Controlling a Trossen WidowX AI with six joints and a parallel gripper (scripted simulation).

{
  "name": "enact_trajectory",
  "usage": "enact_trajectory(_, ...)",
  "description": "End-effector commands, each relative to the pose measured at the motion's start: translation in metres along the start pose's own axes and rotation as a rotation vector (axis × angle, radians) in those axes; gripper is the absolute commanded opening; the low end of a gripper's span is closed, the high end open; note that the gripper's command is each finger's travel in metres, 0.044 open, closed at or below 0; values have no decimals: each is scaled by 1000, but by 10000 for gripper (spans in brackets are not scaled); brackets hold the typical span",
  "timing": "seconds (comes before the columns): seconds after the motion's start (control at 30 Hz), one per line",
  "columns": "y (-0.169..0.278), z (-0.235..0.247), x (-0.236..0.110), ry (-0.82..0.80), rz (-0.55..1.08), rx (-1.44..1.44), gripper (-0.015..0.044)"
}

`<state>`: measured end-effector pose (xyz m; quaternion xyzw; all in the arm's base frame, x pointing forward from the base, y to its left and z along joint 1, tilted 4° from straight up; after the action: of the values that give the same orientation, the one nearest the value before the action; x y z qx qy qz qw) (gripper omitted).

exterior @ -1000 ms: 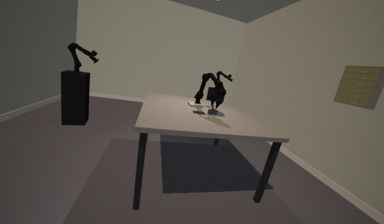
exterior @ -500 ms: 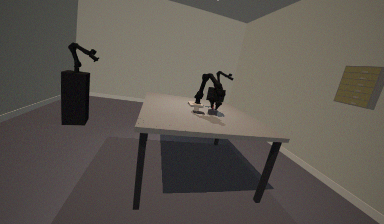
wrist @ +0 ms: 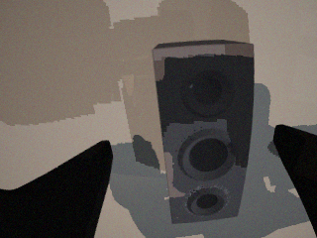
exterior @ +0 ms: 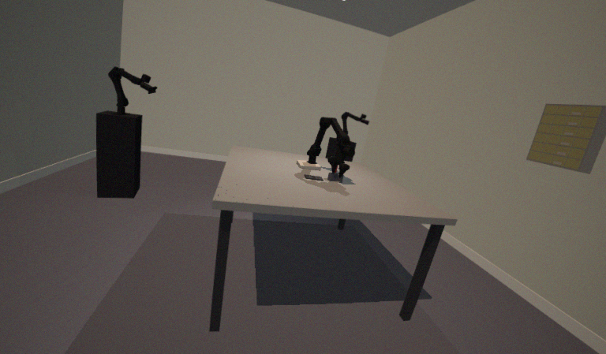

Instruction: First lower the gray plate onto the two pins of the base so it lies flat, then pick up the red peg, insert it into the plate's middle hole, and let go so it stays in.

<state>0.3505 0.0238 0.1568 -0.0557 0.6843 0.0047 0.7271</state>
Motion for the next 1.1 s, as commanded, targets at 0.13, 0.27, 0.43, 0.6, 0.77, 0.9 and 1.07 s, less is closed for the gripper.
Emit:
enact_trajectory(0.13,0,-2,16,8,4,-5,440)
enact_trajectory(0.27,0,-2,22,8,4,-5,440)
enact_trajectory(0.43,0,-3,29,8,4,-5,440)
enact_trajectory(0.6,0,-3,29,8,4,-5,335)
enact_trajectory(0.77,0,-3,29,8,4,-5,204)
enact_trajectory(0.9,0,-3,29,8,4,-5,157)
enact_trajectory(1.07,0,-3,29,8,4,-5,124)
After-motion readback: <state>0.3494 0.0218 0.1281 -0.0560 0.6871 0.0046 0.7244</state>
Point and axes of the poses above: the point midway between the two fingers, 35 mm back from their tips, its own x axis out along the fingers, its own z axis across the jaws, y = z × x, the point moved 10 cm from there along -x, back along the fingers, and after that the axes turned 7 degrees about -x, right-handed, at the moved point
